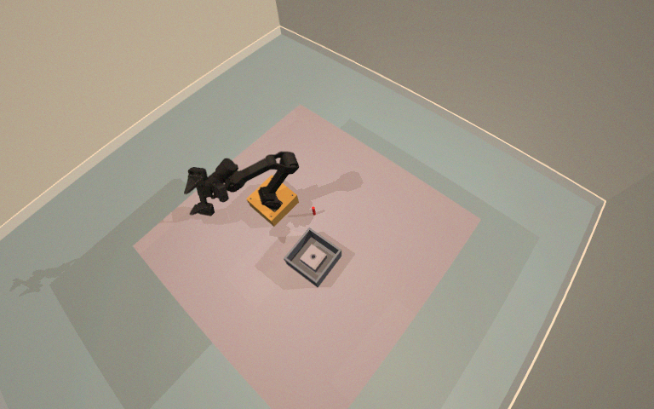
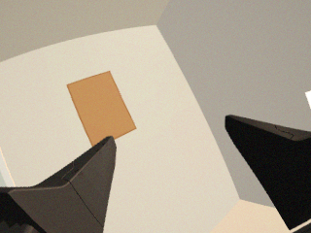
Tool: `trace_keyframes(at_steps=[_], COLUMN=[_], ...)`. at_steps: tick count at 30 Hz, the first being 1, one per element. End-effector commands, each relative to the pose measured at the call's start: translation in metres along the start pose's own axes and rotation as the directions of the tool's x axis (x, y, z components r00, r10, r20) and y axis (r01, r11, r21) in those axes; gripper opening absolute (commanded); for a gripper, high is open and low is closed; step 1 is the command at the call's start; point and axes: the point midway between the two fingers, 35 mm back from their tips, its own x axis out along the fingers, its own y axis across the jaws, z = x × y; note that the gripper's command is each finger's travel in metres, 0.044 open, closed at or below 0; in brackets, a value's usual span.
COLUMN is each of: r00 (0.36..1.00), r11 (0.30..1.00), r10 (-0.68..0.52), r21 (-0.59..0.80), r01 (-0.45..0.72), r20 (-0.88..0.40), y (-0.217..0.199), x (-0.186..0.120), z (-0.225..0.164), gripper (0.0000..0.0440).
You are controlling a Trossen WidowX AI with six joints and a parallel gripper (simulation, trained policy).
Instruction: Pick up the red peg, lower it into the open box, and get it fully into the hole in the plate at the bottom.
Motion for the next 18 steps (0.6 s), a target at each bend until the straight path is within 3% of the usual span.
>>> trace_keyframes(at_steps=[1,3,10,18], r00=[1.000,1.000,0.999,0.992], r11=[1.000,1.000,0.979,0.891], r10=[-0.001,0.000,0.023,0.106], r21=[0.003,0.021,0.204,0.449], r01=[0.001,0.000,-0.015,-0.063], r20=[-0.003,-0.007,-0.036,-0.071], y=[0.000,0.001,0.014,0.046], x=[0.001,0.005,0.030,0.053], z=[0.000,-0.001,0.000,0.004], gripper=[0.0415,0.0440,0.0440,0.0440])
